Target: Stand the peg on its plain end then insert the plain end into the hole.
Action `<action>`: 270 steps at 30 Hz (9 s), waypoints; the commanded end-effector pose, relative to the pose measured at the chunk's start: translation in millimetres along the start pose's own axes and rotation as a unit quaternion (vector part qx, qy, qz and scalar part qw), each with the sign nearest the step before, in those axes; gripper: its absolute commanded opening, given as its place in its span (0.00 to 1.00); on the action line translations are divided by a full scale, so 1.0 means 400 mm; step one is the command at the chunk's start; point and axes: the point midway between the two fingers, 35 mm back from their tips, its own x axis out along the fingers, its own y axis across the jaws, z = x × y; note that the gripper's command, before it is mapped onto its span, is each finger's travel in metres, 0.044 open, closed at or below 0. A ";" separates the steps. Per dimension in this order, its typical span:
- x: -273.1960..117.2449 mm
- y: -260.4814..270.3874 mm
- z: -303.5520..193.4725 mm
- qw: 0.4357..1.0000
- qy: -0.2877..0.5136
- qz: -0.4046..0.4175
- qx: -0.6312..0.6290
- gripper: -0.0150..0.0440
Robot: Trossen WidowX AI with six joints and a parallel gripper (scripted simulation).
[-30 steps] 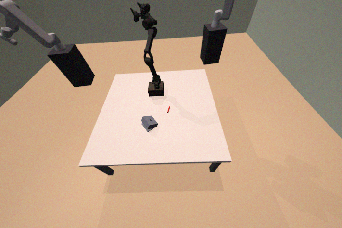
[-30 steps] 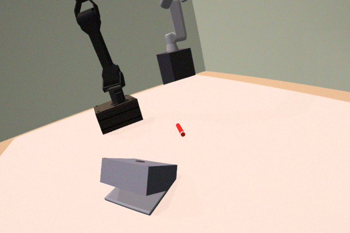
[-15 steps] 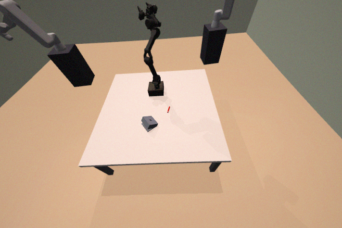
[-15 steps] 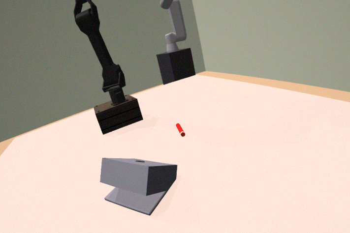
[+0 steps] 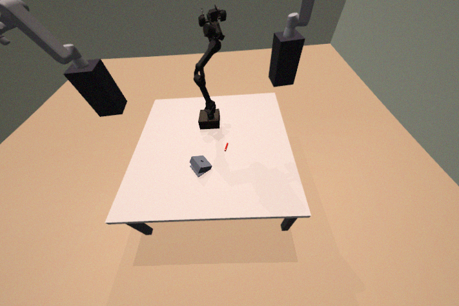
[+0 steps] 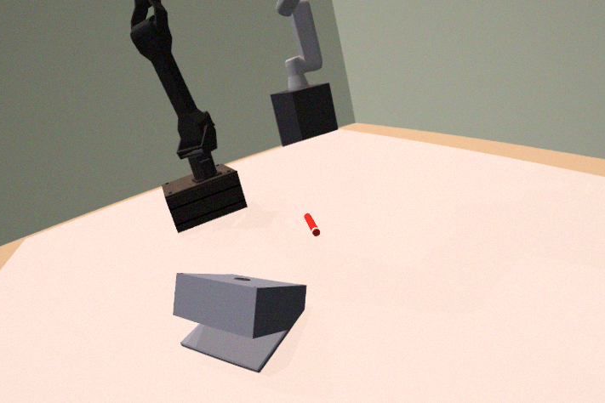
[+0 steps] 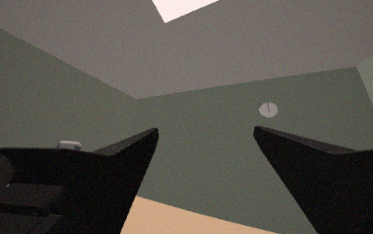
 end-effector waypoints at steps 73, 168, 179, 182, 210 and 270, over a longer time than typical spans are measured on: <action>-1.552 -0.572 -0.063 0.406 0.613 -0.611 -0.294 1.00; -2.161 0.453 -0.609 0.418 0.861 -0.243 0.156 1.00; -2.174 0.455 -0.631 0.418 0.861 -0.243 0.156 0.91; -2.174 0.455 -0.631 0.418 0.861 -0.243 0.156 0.78; -2.174 0.455 -0.631 0.418 0.861 -0.243 0.156 0.34; -2.092 0.411 -0.607 0.201 0.936 -0.202 0.207 0.34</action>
